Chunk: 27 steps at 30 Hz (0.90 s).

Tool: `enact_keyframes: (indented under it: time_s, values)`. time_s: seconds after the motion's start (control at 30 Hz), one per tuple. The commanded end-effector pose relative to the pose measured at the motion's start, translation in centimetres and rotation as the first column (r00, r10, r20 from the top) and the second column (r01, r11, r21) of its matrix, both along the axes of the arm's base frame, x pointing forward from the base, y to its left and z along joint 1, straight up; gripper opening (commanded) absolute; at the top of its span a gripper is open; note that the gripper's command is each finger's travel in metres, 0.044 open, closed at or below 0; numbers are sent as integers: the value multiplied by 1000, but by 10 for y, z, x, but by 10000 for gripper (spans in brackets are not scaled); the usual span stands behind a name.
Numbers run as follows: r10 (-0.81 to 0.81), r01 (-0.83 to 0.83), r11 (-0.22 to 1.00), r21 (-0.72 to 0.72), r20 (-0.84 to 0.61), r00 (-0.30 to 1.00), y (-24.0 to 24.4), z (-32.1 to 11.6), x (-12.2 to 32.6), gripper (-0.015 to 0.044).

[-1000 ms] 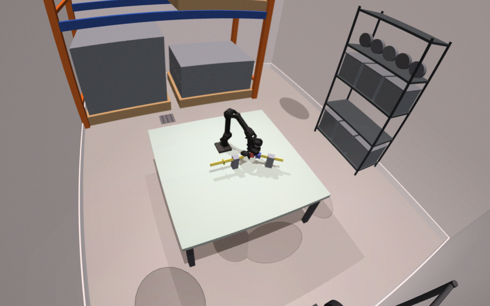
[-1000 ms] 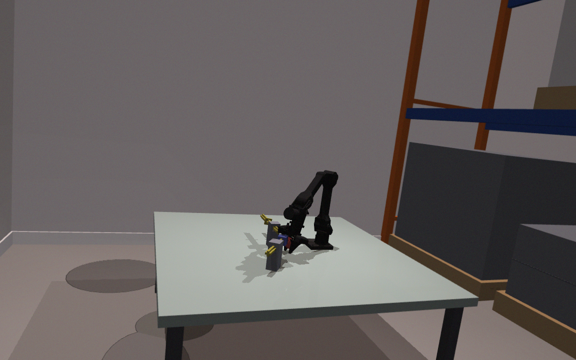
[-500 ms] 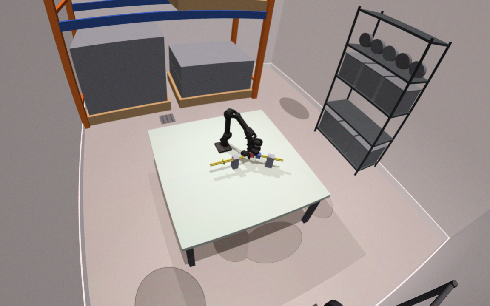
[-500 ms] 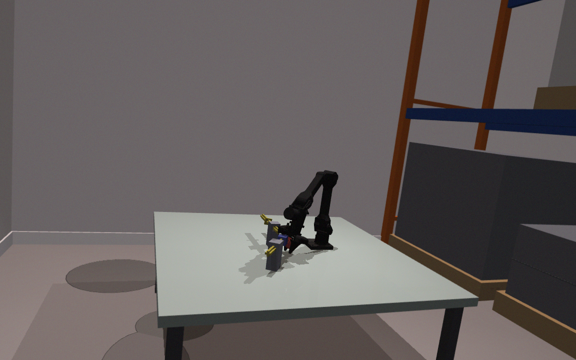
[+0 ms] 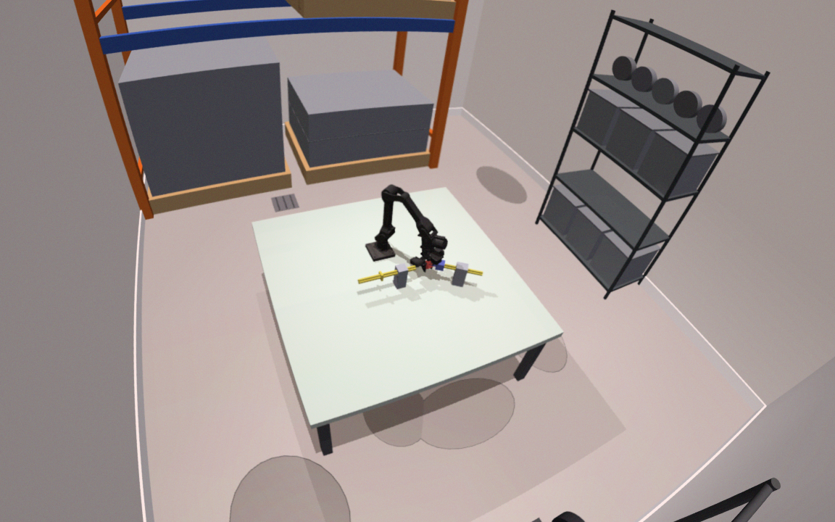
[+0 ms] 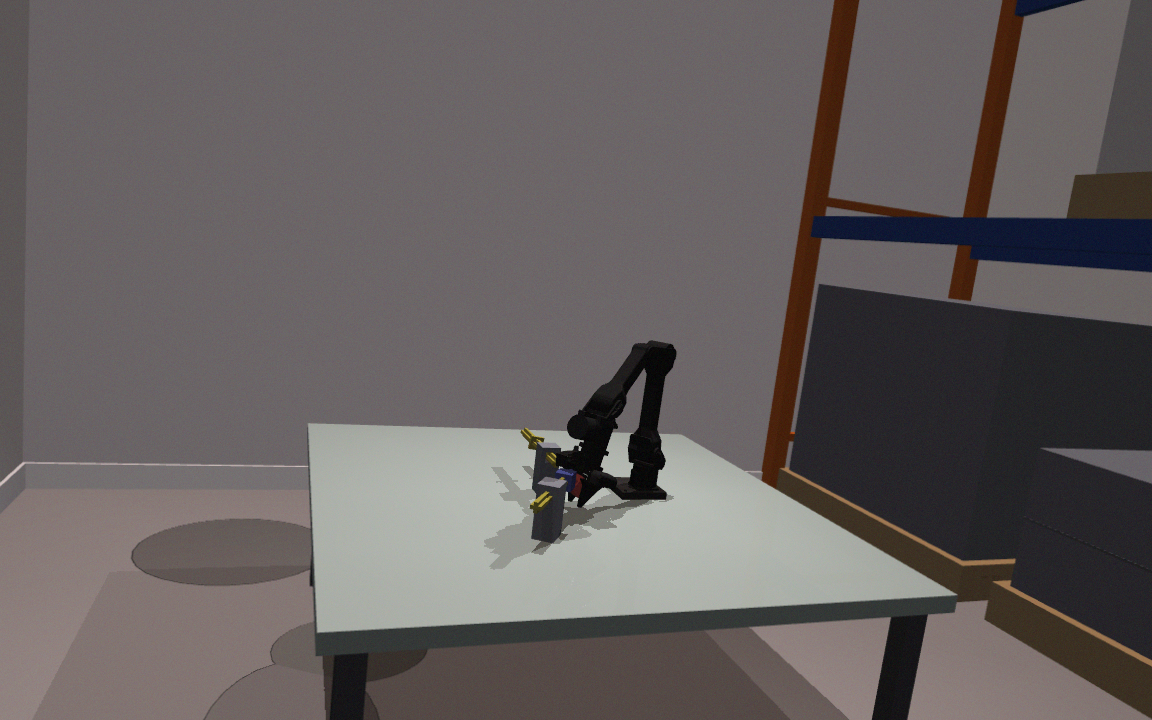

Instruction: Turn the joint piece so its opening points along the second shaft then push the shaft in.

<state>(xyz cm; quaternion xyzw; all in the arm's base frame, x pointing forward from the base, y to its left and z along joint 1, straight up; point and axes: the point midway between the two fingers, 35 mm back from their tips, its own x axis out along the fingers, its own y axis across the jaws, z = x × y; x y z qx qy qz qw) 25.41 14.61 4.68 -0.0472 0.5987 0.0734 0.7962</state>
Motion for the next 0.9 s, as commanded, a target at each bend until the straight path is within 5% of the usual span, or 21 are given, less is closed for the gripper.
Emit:
enact_keyframes:
  time_s: [0.0,0.17,0.37,0.87]
  values:
    - [0,0,1000,0,0,1000,0,0,0,147]
    - [0,0,1000,0,0,1000,0,0,0,147]
    - [0,0,1000,0,0,1000,0,0,0,0]
    - [157,-159,987,-23,-88,984,-6,3,-2,0]
